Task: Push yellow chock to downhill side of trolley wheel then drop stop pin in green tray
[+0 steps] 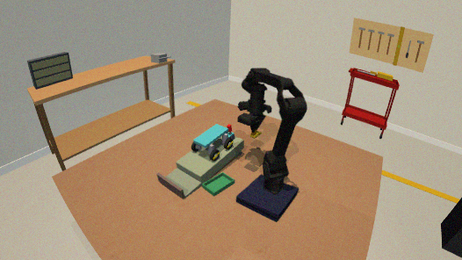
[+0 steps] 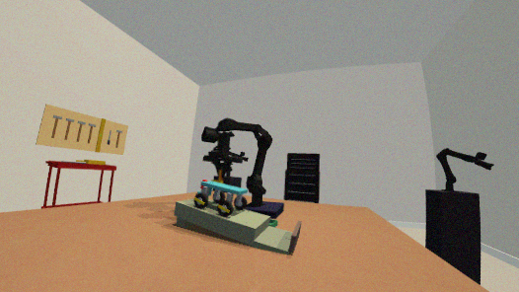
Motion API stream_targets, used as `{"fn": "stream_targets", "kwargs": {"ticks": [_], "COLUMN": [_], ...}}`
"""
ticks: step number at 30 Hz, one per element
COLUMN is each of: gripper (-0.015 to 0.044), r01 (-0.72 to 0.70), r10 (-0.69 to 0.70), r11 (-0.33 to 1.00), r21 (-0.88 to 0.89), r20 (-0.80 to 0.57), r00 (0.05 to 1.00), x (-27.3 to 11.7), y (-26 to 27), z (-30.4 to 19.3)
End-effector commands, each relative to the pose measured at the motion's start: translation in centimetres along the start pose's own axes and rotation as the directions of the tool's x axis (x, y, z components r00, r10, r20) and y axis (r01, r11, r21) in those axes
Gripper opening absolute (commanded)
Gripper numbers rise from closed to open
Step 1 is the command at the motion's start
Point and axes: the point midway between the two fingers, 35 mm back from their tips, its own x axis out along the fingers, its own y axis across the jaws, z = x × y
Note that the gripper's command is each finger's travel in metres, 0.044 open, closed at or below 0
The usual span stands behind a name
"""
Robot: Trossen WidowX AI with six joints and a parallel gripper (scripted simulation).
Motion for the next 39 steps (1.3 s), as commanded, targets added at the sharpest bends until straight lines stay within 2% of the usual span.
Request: {"fn": "stream_targets", "kwargs": {"ticks": [1,39], "gripper": [0.0000,0.0000], "r01": [0.002,-0.012], "r10": [-0.002,0.012], "r11": [1.000,1.000], "r21": [0.002,0.003], "r20": [-0.005,-0.002], "r00": [1.000,1.000], "x": [0.1,0.7], "y": [1.1,13.1], "z": [0.2,3.3]}}
